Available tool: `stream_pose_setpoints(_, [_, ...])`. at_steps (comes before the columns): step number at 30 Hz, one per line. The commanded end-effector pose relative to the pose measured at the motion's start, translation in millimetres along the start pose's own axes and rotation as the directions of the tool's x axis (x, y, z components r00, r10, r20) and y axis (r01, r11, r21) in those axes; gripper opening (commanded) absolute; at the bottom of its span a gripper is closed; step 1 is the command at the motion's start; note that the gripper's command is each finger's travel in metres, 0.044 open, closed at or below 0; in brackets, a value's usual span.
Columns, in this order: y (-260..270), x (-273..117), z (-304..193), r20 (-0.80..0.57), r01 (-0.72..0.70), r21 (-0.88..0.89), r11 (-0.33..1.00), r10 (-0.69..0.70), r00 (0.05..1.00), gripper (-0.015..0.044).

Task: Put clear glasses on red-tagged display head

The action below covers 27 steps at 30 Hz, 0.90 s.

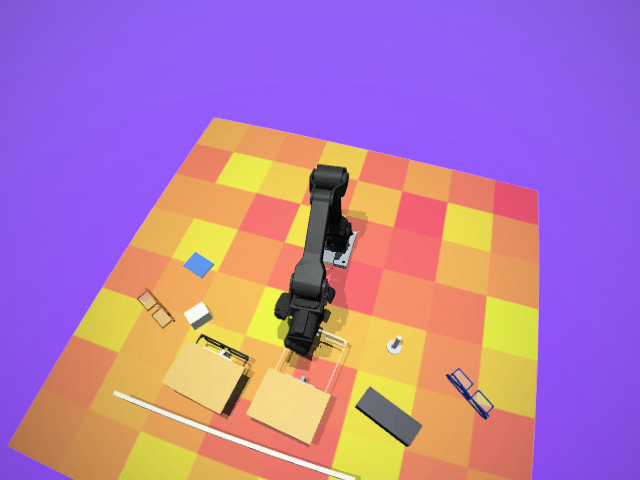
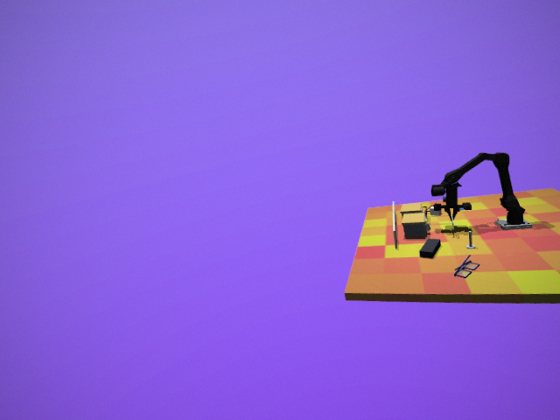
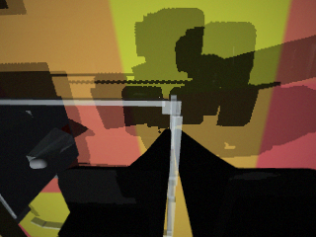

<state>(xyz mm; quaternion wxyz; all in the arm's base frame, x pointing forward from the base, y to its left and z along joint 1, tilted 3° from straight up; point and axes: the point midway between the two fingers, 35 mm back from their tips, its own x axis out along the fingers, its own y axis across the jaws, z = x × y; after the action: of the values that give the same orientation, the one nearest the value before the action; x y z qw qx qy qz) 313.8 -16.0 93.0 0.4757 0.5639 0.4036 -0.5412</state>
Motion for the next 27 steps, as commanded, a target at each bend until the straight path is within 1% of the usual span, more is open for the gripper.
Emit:
stream_pose_setpoints(1, [6.8,-1.2,-0.8,-0.005,-0.002,-0.004,1.000,0.002,1.000,0.0000])
stream_pose_setpoints(27, [41.3,-0.7,-0.9,-0.005,-0.005,-0.004,1.000,0.005,1.000,0.0000])
